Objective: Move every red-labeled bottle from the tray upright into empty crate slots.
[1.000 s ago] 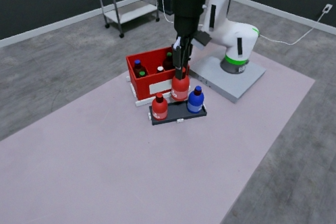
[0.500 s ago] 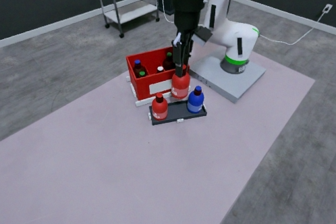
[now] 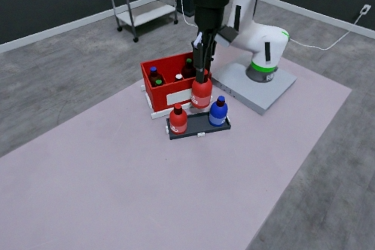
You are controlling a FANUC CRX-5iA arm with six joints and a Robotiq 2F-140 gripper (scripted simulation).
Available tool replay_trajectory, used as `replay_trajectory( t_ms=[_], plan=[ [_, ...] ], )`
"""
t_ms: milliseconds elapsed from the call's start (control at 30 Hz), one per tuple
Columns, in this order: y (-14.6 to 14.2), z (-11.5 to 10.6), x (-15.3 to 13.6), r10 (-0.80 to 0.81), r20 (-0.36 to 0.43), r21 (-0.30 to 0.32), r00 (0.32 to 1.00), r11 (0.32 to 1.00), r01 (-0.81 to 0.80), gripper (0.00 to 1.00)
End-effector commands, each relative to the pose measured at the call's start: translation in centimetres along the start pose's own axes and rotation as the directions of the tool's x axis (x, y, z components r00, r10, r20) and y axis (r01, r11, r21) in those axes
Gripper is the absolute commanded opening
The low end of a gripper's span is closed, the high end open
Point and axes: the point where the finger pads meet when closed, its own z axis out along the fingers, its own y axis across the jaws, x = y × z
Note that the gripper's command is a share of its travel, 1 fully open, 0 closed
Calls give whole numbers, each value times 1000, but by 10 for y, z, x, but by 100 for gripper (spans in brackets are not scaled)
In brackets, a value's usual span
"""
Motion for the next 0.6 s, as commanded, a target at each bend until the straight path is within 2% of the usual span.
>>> replay_trajectory(
  t_ms=[0, 567],
  plan=[
    [0, -3, 0, 0, 1, -2, 1000, 1000, 0, 10],
    [0, -14, 0, 0, 1, -2, 1000, 1000, 0, 10]
  ],
)
